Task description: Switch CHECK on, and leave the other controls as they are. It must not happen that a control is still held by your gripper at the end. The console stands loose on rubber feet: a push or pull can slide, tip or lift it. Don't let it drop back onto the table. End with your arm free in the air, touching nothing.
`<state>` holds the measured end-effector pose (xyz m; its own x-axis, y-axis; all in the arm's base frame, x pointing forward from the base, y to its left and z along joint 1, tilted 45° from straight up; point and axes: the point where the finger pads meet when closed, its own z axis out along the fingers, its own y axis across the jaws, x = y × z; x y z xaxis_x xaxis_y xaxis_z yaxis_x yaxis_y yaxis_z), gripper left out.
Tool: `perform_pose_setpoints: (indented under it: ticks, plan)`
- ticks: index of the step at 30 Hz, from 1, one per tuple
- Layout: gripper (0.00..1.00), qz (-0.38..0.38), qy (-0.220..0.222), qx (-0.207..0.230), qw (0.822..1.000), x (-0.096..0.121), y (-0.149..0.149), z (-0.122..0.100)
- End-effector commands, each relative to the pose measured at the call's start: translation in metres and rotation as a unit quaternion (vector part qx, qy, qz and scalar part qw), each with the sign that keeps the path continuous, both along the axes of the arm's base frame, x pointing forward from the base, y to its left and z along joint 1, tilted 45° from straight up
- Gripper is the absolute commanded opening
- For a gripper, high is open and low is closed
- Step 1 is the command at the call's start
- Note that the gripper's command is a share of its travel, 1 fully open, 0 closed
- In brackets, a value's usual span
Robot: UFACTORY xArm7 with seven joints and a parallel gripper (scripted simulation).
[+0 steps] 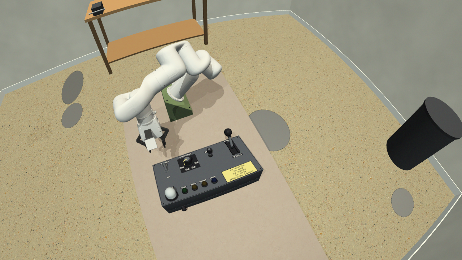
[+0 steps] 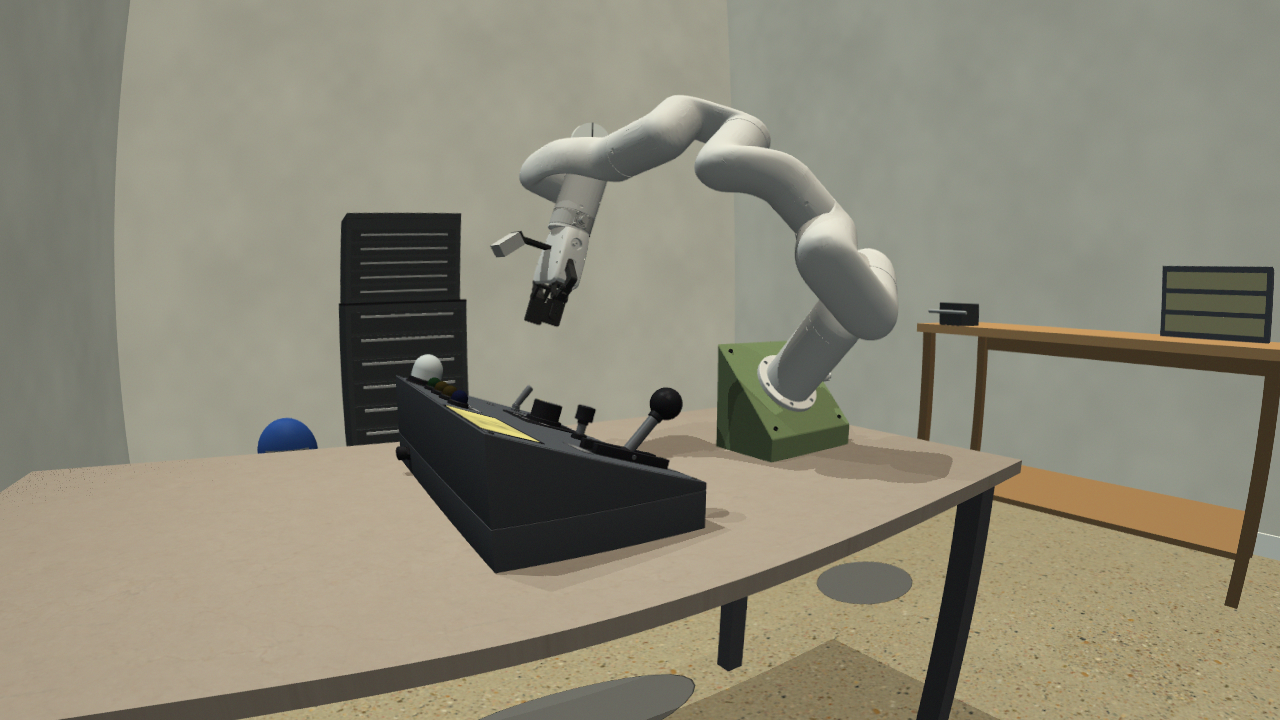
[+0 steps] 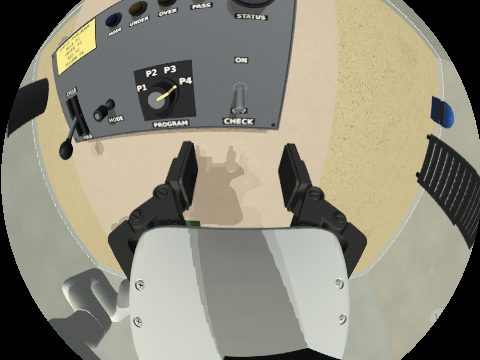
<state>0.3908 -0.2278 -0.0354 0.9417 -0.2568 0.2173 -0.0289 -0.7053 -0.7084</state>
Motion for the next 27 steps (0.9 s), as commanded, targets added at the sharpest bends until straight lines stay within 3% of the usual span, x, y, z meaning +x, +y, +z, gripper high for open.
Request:
perform_pose_setpoints:
  ticks: [1, 13, 19, 21, 22, 27]
  plan:
    - [0.76, -0.001, -0.001, -0.002, 1.000, 0.000, -0.002, 0.001]
    - [0.76, -0.001, -0.001, -0.002, 1.000, 0.000, -0.002, 0.001]
    - [0.76, -0.001, -0.001, -0.002, 1.000, -0.044, 0.009, -0.010]
    - [0.76, 0.000, -0.001, -0.001, 1.000, -0.048, 0.011, -0.011]
    - [0.00, 0.000, -0.001, -0.001, 1.000, -0.048, 0.011, -0.011]
    - [0.00, 0.000, -0.001, -0.001, 1.000, -0.048, 0.011, -0.011]
